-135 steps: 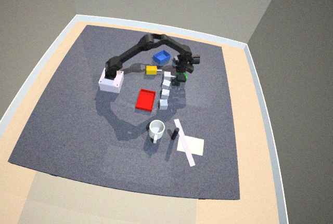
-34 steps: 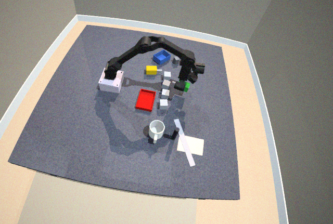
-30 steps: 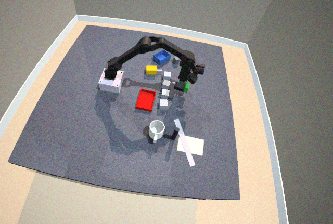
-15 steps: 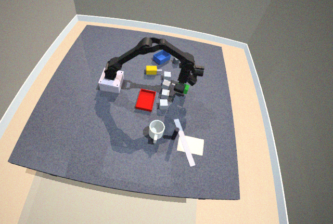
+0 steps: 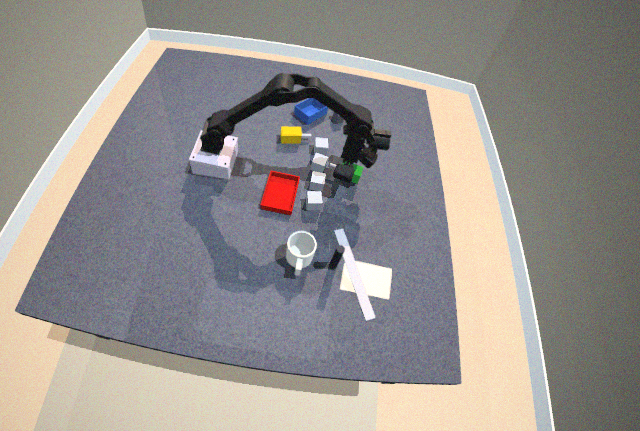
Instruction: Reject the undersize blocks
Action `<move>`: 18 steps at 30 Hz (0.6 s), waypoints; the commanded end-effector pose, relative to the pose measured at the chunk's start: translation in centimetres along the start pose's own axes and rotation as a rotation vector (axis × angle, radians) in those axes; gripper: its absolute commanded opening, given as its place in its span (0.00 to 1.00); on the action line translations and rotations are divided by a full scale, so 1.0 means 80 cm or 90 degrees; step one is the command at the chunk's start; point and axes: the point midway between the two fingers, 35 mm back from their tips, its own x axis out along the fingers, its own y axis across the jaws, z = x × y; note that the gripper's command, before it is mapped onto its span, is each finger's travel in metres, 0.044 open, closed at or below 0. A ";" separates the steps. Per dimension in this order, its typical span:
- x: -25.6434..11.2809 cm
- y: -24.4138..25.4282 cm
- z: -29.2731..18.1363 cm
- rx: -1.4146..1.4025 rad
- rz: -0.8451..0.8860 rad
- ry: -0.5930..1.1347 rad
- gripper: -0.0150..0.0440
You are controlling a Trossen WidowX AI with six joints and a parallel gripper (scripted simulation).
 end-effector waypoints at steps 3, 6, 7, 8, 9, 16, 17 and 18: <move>0.009 0.001 -0.001 0.001 0.001 0.002 0.25; 0.010 0.001 -0.001 0.001 0.001 0.002 0.25; 0.010 0.001 -0.001 0.001 0.001 0.002 0.25; 0.010 0.001 -0.002 0.001 0.001 0.001 0.25; 0.010 0.001 -0.002 0.001 0.001 0.001 0.25; 0.011 0.001 -0.006 0.001 0.001 -0.003 0.25; 0.011 0.001 -0.007 0.001 0.001 -0.004 0.25; 0.011 0.001 -0.007 0.001 0.001 -0.004 0.25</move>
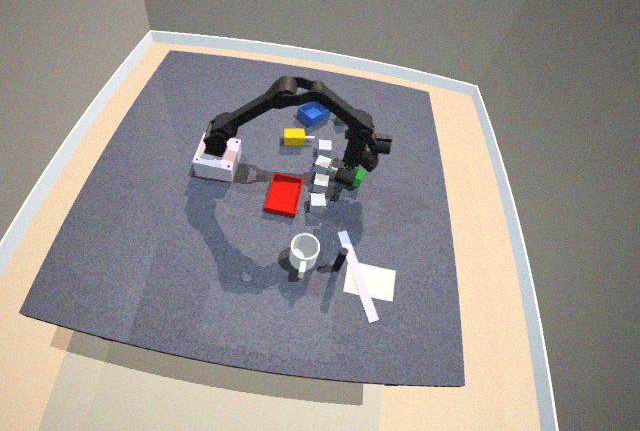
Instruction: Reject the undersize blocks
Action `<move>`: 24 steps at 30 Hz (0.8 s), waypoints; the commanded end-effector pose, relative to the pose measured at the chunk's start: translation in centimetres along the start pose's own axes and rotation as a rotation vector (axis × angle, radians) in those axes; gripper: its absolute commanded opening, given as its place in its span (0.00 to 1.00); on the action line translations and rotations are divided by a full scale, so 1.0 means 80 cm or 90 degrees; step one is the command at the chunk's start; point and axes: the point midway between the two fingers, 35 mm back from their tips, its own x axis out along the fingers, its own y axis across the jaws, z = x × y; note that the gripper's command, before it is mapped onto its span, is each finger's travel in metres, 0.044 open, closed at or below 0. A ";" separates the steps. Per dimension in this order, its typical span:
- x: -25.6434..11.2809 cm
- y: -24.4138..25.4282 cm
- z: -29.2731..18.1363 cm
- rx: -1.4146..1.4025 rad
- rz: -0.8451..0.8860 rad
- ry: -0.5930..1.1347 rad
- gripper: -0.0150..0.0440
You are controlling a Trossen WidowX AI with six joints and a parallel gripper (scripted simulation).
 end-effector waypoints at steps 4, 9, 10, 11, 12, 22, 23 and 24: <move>-0.003 0.000 -0.004 0.003 0.002 -0.009 0.25; -0.003 0.000 -0.007 0.003 0.002 -0.012 0.25; -0.003 0.000 -0.007 0.003 0.002 -0.012 0.25; -0.003 0.000 -0.007 0.003 0.002 -0.012 0.25; -0.003 0.000 -0.007 0.003 0.002 -0.012 0.25; -0.007 0.001 -0.007 0.003 0.002 -0.012 0.25; -0.007 0.001 -0.007 0.003 0.002 -0.012 0.25; -0.007 0.001 -0.007 0.003 0.002 -0.012 0.25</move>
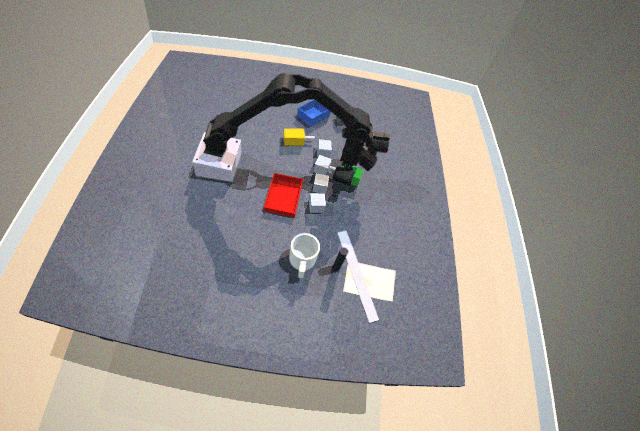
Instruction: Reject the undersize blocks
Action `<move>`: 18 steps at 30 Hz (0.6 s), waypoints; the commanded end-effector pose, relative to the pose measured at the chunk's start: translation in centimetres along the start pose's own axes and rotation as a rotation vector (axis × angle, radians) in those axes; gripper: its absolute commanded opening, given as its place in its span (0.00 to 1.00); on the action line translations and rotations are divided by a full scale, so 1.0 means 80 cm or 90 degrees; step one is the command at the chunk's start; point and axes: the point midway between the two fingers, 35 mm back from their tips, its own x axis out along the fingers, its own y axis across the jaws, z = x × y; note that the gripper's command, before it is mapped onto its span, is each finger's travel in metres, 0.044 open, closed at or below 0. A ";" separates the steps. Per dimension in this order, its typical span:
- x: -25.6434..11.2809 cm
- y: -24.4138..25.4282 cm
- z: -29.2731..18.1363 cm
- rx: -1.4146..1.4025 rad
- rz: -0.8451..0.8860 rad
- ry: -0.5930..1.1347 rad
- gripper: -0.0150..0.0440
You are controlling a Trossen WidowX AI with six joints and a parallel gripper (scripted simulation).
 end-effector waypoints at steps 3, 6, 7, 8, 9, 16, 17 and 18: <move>-0.005 0.000 -0.001 0.003 -0.001 -0.004 0.25; -0.004 -0.001 -0.003 0.003 -0.001 -0.004 0.25; -0.004 -0.001 -0.003 0.003 -0.001 -0.004 0.25; -0.004 -0.001 -0.004 0.003 -0.001 -0.004 0.25; -0.004 -0.001 -0.004 0.003 -0.001 -0.004 0.25; -0.003 -0.001 -0.008 0.003 -0.001 -0.004 0.25; -0.003 -0.001 -0.008 0.003 -0.001 -0.004 0.25; -0.004 0.000 -0.009 0.003 -0.001 -0.004 0.25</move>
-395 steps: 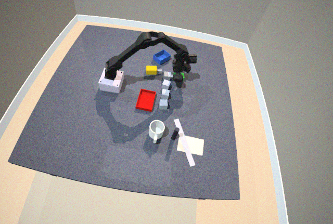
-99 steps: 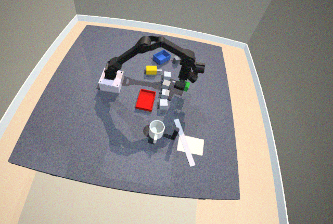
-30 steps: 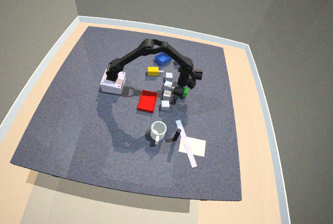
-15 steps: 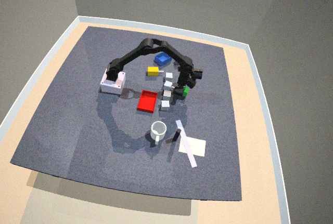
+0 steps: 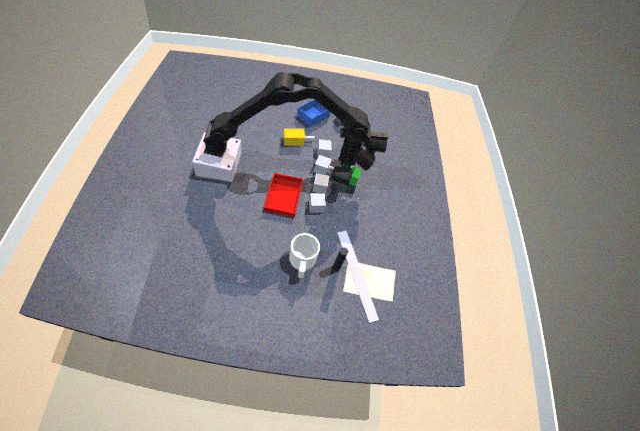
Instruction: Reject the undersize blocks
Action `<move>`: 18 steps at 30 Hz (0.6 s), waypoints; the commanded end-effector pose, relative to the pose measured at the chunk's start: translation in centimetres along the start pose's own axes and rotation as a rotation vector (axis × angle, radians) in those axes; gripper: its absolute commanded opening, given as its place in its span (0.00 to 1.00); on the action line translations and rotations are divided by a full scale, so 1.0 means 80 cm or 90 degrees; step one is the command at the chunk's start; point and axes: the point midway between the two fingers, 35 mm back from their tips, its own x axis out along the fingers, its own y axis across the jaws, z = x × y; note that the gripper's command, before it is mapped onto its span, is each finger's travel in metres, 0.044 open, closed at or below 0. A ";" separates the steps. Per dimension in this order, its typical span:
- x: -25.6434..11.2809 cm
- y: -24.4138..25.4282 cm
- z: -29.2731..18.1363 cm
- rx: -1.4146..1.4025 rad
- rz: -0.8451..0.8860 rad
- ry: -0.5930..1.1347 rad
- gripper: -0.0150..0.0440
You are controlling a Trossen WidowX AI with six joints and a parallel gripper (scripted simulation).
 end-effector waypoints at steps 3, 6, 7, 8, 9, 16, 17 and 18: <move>-0.005 0.000 -0.002 0.003 0.000 -0.006 0.25; -0.005 0.000 -0.003 0.003 0.000 -0.006 0.25; -0.005 0.000 -0.003 0.003 0.000 -0.006 0.25; -0.006 0.000 -0.004 0.003 0.000 -0.006 0.25; -0.006 0.000 -0.005 0.003 0.000 -0.006 0.25; -0.006 0.000 -0.007 0.003 0.000 -0.006 0.25; -0.006 0.000 -0.008 0.003 0.000 -0.006 0.25; -0.006 0.000 -0.008 0.003 0.000 -0.006 0.25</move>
